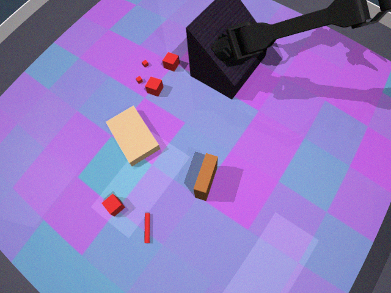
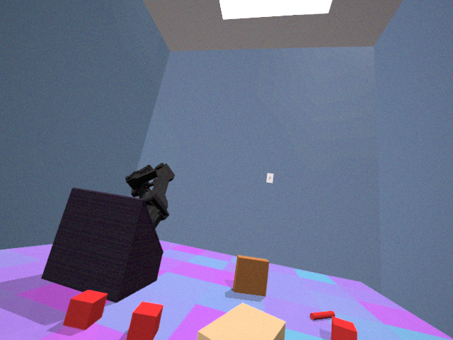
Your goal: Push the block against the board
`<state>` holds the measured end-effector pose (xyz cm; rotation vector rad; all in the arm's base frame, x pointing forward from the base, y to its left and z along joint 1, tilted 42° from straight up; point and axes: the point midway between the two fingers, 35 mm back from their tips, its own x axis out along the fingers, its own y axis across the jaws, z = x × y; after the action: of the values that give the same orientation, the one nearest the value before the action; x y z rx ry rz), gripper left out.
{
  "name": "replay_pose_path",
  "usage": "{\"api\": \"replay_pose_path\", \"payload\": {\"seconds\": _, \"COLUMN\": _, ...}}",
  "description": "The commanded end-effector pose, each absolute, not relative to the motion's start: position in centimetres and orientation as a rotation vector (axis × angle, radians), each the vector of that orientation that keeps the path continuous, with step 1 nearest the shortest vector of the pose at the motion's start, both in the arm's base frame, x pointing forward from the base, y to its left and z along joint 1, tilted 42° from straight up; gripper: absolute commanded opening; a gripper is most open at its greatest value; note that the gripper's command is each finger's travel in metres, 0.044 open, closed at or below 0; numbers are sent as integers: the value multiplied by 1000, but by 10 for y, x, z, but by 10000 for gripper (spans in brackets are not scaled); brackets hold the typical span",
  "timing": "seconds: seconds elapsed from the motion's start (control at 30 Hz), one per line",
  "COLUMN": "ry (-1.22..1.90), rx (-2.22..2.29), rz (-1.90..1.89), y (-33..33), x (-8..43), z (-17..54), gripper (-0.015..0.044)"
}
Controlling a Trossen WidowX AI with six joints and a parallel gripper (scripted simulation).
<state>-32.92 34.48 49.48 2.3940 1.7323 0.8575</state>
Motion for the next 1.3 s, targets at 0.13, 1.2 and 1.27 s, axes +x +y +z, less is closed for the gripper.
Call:
{"api": "replay_pose_path", "payload": {"seconds": 0.13, "ry": 1683, "rx": 2370, "rz": 896, "y": 352, "x": -324, "z": 495, "gripper": 269}}
{"api": "replay_pose_path", "payload": {"seconds": 1.2, "ry": 802, "rx": 1659, "rz": 1272, "y": 481, "x": -176, "z": 482, "gripper": 0}}
{"api": "replay_pose_path", "payload": {"seconds": 1.27, "ry": 771, "rx": 1624, "rz": 1267, "y": 486, "x": -163, "z": 480, "gripper": 0}}
